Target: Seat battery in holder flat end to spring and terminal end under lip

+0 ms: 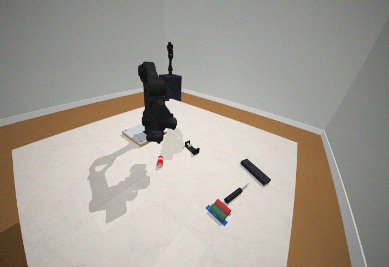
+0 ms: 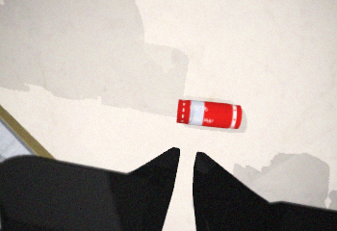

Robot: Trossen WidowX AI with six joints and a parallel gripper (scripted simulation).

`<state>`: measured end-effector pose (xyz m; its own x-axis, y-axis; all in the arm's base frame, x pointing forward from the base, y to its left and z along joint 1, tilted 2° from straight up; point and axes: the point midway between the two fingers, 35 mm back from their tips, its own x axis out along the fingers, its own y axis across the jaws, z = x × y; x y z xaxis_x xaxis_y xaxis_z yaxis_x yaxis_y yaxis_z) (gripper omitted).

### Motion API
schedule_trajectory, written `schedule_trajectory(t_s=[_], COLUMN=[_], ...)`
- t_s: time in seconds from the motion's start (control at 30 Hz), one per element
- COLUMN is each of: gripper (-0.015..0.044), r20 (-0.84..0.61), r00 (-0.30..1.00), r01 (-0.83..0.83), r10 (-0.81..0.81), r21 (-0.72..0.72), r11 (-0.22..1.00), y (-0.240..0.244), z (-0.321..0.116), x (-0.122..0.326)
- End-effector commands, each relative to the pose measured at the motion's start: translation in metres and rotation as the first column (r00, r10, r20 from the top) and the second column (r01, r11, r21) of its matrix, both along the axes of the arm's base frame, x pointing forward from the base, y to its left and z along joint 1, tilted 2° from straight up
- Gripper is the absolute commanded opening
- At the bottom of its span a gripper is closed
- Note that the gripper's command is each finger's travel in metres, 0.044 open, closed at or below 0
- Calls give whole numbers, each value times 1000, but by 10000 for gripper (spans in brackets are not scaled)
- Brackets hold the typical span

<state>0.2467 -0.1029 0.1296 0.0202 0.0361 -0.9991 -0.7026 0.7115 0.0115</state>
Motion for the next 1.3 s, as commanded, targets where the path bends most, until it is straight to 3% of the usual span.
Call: schedule_trajectory(t_s=[0.0,0.17,0.3,0.43,1.27], gripper=[131,247,247,247,247], r20=[-17,-32,-42,-49,-50], r00=[965,724,404,89,73], r01=[262,689,915,996,997], r10=[-262,-689,-914,-995,-996], r21=[3,1,-4,-10,-11], r11=[965,725,404,90,74], y=[-3,-8,-10,-13,-13], z=[-13,-32,-47,-60,-66], x=[3,9,13,17,17])
